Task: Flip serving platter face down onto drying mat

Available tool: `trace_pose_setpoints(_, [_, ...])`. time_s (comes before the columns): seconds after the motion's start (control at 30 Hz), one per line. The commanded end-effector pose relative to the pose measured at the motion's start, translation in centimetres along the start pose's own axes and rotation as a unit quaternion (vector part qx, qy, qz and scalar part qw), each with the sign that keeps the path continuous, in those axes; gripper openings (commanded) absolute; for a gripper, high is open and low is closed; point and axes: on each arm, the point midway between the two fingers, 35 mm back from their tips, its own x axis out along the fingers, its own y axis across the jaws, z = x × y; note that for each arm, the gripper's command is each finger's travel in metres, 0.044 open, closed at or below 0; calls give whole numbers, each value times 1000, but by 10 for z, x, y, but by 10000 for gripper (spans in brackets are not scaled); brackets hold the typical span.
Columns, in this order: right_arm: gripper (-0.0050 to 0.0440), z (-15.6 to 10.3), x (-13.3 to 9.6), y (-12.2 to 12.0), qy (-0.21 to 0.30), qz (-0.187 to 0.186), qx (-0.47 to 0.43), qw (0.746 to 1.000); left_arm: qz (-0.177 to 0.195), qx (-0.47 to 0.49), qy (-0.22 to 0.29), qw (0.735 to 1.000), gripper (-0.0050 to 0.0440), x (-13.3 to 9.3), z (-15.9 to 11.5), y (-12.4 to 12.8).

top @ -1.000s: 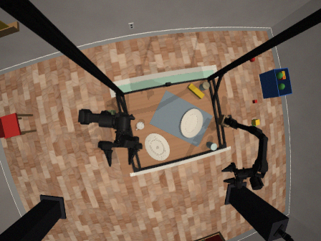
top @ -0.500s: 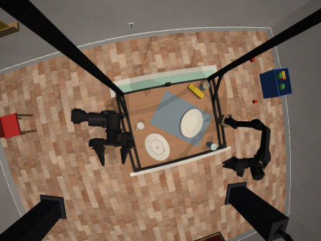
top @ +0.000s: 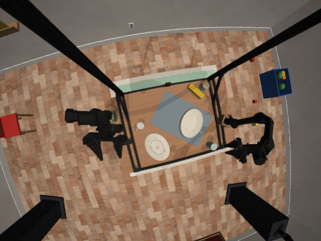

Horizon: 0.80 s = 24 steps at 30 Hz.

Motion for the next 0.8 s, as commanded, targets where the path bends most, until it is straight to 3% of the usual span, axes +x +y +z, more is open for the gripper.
trace_pose_setpoints(0.0, [440,-2,-12,2,-51,22,-12,998,4,91,15,996,440,-7,-30,-10])
trace_pose_setpoints(0.2, [440,-7,-35,16,-126,64,-39,989,2,247,39,968,440,-21,-73,-17])
trace_pose_setpoints(0.37, [440,-16,-61,35,-192,112,-59,973,-4,386,59,921,440,-34,-111,-17])
trace_pose_setpoints(0.43, [440,-16,-61,35,-192,112,-59,973,-4,386,59,921,440,-34,-111,-17])
trace_pose_setpoints(0.77, [440,-53,-143,99,-330,258,-88,904,-34,688,93,719,440,-63,-193,10])
